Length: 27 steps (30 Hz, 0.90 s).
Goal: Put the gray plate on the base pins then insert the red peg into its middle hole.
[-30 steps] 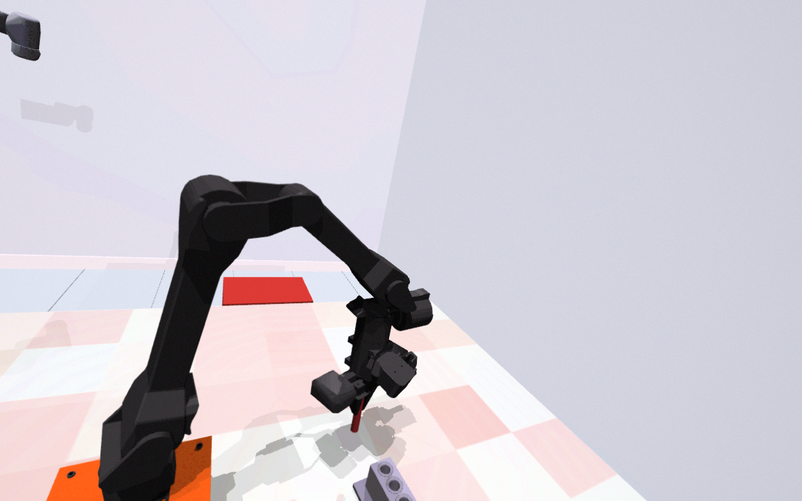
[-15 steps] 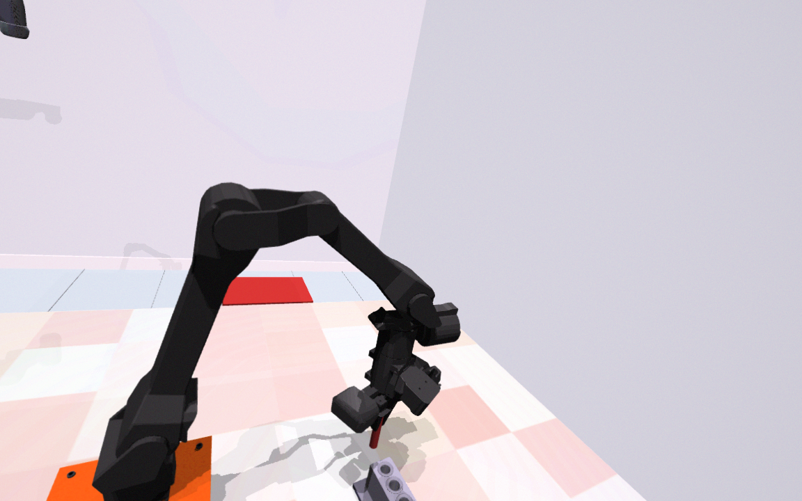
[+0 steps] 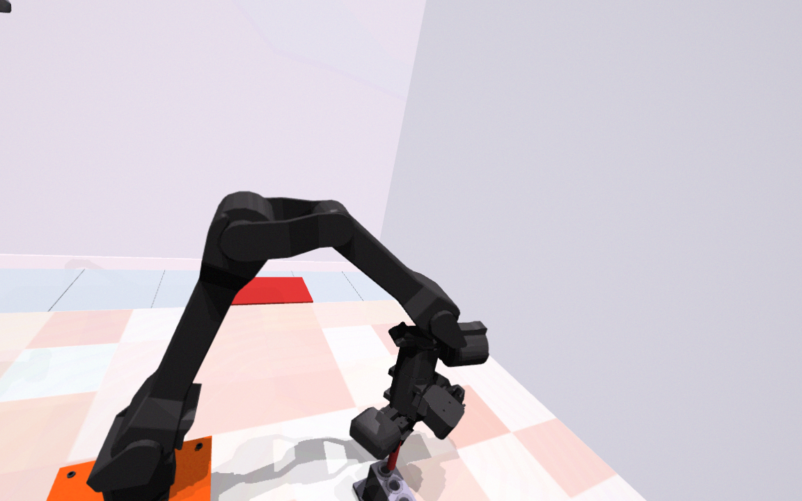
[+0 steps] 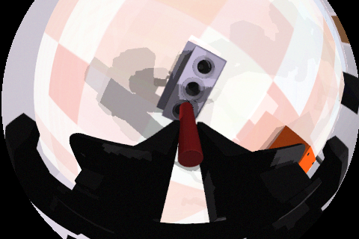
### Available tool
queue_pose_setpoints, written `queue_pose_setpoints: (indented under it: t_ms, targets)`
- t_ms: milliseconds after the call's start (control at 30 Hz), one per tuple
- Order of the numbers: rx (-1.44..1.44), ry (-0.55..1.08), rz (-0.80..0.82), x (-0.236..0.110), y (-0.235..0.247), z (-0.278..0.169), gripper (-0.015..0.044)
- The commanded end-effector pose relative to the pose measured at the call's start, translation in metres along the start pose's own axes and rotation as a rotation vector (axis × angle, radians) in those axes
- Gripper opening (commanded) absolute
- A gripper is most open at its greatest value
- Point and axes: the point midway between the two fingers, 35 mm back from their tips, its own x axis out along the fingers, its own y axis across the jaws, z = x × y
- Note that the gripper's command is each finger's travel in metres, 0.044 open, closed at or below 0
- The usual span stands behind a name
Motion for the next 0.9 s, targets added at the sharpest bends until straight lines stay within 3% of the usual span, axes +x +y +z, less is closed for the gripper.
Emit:
queue_pose_setpoints:
  t_ms: [0, 867]
  targets:
    - [-0.005, 0.009, -0.007, 0.0031, -0.0035, 0.011, 0.0]
    - [-0.006, 0.009, -0.006, 0.0034, -0.0058, 0.0186, 0.0]
